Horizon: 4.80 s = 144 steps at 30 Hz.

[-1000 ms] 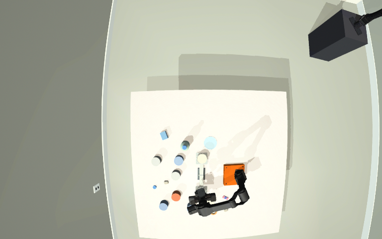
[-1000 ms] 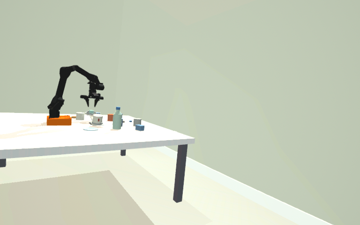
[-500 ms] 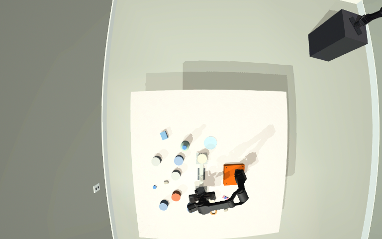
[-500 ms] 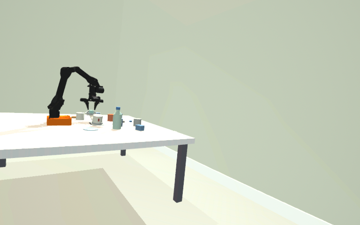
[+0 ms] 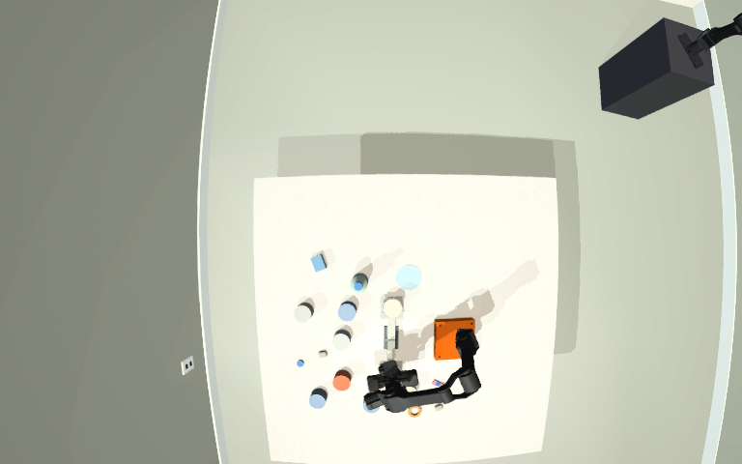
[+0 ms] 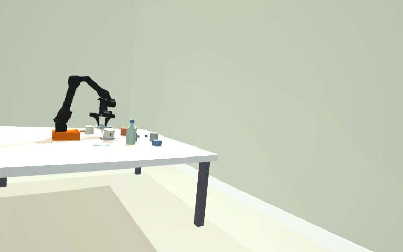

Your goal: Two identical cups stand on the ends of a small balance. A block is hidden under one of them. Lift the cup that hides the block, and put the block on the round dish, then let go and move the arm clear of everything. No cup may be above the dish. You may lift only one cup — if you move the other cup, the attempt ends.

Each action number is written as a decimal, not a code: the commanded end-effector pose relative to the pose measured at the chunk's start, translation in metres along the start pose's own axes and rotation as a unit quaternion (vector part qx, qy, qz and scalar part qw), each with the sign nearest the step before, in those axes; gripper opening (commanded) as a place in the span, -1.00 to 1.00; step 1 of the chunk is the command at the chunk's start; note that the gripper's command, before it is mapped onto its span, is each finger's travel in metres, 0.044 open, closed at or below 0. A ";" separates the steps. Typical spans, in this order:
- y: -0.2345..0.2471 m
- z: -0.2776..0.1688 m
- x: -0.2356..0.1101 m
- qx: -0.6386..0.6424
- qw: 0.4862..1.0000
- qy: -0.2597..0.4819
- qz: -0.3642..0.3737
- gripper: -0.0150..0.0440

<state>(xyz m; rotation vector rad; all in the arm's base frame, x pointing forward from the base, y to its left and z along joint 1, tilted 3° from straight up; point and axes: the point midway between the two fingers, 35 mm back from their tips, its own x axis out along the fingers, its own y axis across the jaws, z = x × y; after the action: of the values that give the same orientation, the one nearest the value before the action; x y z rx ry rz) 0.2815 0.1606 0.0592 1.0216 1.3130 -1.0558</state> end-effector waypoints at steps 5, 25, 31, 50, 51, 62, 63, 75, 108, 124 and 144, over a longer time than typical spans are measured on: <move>0.001 0.001 0.001 0.003 1.000 -0.001 0.002 -0.01; 0.005 -0.001 -0.048 0.002 1.000 0.000 0.003 -0.49; 0.003 -0.001 -0.077 0.002 1.000 -0.001 0.002 -0.49; 0.012 0.041 -0.086 -0.005 1.000 -0.001 0.009 -0.49; 0.013 0.044 -0.085 -0.006 1.000 -0.001 0.010 -0.49; 0.018 0.085 -0.077 -0.012 1.000 -0.004 0.015 -0.49; 0.018 0.089 -0.076 -0.013 1.000 -0.004 0.015 -0.49; 0.020 0.132 -0.066 -0.018 1.000 -0.008 0.022 -0.49; -0.024 0.265 -0.034 -0.010 1.000 -0.016 0.019 -0.49; -0.069 0.320 -0.017 0.000 1.000 -0.017 0.008 -0.49; -0.119 0.361 0.009 0.003 1.000 -0.016 -0.003 -0.49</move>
<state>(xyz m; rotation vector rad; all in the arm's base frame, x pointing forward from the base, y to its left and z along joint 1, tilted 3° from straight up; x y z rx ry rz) 0.2483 -0.2169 0.0608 1.0104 1.2840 -1.0811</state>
